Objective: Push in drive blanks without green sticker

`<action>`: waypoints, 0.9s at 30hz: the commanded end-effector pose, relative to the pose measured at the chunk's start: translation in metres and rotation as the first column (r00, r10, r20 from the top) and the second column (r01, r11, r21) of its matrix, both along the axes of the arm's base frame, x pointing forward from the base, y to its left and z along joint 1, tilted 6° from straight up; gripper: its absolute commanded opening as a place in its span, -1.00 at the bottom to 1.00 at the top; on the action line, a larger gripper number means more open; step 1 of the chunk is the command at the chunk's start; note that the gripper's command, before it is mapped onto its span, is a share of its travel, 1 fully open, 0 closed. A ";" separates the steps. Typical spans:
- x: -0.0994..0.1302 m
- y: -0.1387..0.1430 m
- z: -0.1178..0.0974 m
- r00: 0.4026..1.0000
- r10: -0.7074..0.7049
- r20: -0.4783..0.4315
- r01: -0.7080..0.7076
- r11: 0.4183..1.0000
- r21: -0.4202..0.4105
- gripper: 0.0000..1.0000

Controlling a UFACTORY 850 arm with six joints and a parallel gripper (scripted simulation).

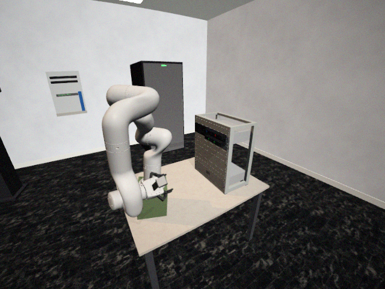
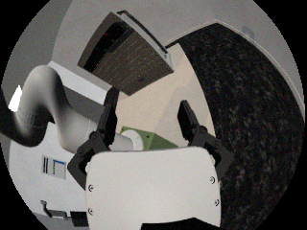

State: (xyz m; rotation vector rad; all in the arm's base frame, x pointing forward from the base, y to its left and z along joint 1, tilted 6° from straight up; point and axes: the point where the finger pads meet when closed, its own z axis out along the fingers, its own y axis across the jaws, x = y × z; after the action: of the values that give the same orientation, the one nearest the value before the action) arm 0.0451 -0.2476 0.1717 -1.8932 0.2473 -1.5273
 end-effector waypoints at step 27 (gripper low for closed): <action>0.031 0.027 -0.046 0.966 0.213 -0.148 -0.240 0.951 -0.193 1.00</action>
State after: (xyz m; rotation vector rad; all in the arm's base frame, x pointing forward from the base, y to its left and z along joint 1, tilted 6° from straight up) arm 0.0705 -0.2261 0.1352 -2.0642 -0.0064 -1.3672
